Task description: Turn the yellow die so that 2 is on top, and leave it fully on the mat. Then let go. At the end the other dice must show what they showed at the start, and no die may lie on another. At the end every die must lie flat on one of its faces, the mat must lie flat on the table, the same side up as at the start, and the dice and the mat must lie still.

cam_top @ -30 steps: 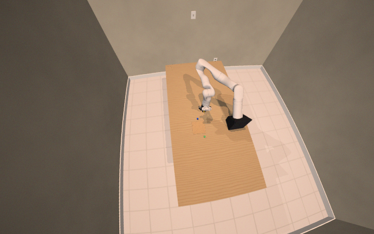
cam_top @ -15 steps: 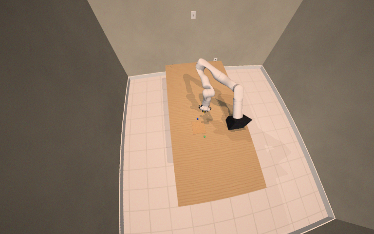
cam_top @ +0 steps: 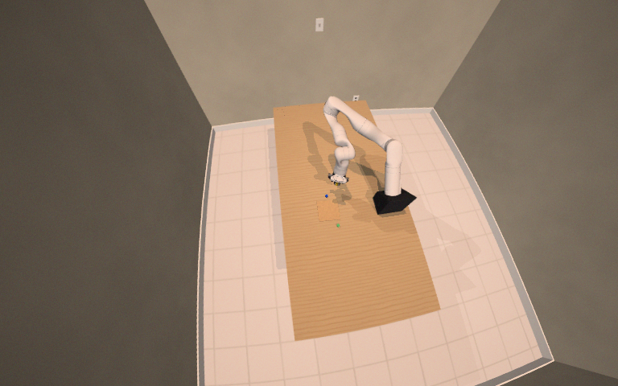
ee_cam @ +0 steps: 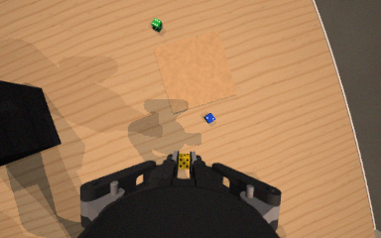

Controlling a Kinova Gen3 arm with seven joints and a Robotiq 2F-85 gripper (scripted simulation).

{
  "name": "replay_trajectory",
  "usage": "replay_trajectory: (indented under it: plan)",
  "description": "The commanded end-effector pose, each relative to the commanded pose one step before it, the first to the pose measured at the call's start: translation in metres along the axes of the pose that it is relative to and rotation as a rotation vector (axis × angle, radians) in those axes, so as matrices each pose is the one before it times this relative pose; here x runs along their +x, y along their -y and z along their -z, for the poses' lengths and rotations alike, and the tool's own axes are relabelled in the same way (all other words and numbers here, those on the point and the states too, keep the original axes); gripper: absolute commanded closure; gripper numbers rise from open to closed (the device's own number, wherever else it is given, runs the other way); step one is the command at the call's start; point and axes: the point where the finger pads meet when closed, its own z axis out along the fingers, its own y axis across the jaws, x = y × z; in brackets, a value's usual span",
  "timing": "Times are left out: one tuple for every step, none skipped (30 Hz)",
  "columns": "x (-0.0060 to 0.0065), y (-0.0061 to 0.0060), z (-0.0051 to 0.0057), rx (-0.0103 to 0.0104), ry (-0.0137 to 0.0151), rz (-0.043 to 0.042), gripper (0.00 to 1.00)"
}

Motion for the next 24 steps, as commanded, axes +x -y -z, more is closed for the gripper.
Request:
replay_trajectory:
  plan:
    - [-0.00114,-0.00191,0.00093,-0.00545,-0.00302,-0.01041,0.89]
    - [0.0,0.00001,0.0,-0.00004,-0.00413,0.00001,0.89]
    - [-0.00001,0.00001,0.00001,-0.00008,-0.00534,0.00002,0.89]
    - [-0.00001,0.00001,0.00002,-0.00014,-0.00664,0.00004,0.89]
    - [-0.00001,0.00002,0.00004,-0.00022,-0.00802,0.00007,0.89]
    - [-0.00002,0.00002,0.00007,-0.00035,-0.00946,0.00011,0.89]
    - [-0.00003,0.00003,0.00011,-0.00051,-0.01095,0.00018,0.89]
    - [-0.00005,0.00004,0.00016,-0.00073,-0.01246,0.00026,0.89]
    - [-0.00006,0.00005,0.00023,-0.001,-0.01397,0.00038,0.89]
    - [-0.00008,0.00007,0.00032,-0.00134,-0.01547,0.00053,0.89]
    - [-0.0001,0.00009,0.00042,-0.00175,-0.01693,0.00072,0.89]
    - [-0.00013,0.00012,0.00055,-0.00223,-0.01834,0.00097,0.89]
    - [0.0,0.0,0.0,0.0,0.0,0.0,0.89]
    - [0.0,0.0,0.0,0.0,0.0,0.0,0.89]
    - [-0.00026,0.00004,-0.00078,0.00243,-0.01787,-0.00093,0.89]
    - [-0.00031,0.00002,-0.00073,0.00216,-0.01912,-0.0009,0.89]
    - [-0.00038,0.00001,-0.00063,0.00176,-0.02032,-0.00082,0.89]
    - [-0.00044,-0.00001,-0.00052,0.00125,-0.02142,-0.00068,0.89]
    - [-0.00051,-0.00002,-0.00037,0.00065,-0.02243,-0.00049,0.89]
    - [-0.00058,-0.00002,-0.00019,-0.00005,-0.02333,-0.00024,0.89]
    - [-0.00051,0.00003,-0.00021,0.00019,-0.02401,-0.00017,0.89]
    - [-0.00023,0.0001,-0.00053,0.00175,-0.02457,-0.00055,0.89]
    - [-0.00028,0.00006,-0.00031,0.00088,-0.02528,-0.0003,0.89]
    - [-0.00033,0.00002,-0.00007,-0.00008,-0.02585,0.00003,0.89]
